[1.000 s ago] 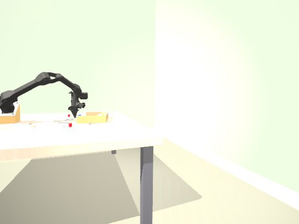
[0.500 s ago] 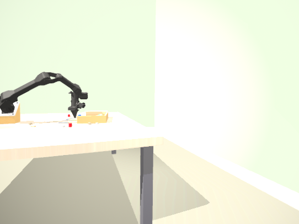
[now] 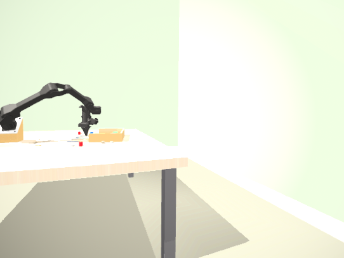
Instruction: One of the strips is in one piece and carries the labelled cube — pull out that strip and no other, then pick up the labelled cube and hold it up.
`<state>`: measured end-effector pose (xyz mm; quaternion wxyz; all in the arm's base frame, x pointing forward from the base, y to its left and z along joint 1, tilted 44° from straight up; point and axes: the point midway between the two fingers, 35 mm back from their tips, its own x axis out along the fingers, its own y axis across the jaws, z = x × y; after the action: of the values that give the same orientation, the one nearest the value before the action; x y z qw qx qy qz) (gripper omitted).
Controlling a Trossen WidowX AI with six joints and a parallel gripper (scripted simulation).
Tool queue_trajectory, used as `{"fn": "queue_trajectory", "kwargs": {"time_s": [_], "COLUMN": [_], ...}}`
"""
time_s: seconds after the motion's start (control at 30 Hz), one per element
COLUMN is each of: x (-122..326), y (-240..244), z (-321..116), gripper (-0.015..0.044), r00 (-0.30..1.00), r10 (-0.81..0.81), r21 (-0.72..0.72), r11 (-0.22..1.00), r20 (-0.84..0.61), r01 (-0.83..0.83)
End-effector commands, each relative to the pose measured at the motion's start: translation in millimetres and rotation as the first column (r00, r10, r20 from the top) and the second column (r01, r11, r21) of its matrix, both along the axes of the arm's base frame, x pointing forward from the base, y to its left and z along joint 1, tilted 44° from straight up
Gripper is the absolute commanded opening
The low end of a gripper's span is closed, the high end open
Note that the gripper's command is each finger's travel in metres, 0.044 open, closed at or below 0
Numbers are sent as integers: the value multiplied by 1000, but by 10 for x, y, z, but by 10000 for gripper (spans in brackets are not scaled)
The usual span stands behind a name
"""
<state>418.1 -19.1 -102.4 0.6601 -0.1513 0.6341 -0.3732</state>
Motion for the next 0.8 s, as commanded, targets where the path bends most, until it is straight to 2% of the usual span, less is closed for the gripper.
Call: {"fn": "queue_trajectory", "kwargs": {"time_s": [0.0, 0.77], "x": [2, -322], "y": [-22, 69], "z": [-19, -80], "gripper": [0, 0], "r00": [1000, 1000], "r10": [2, 2], "r21": [-2, -1], "r11": [1000, 1000], "r20": [0, -2], "r01": [-2, -2]}}
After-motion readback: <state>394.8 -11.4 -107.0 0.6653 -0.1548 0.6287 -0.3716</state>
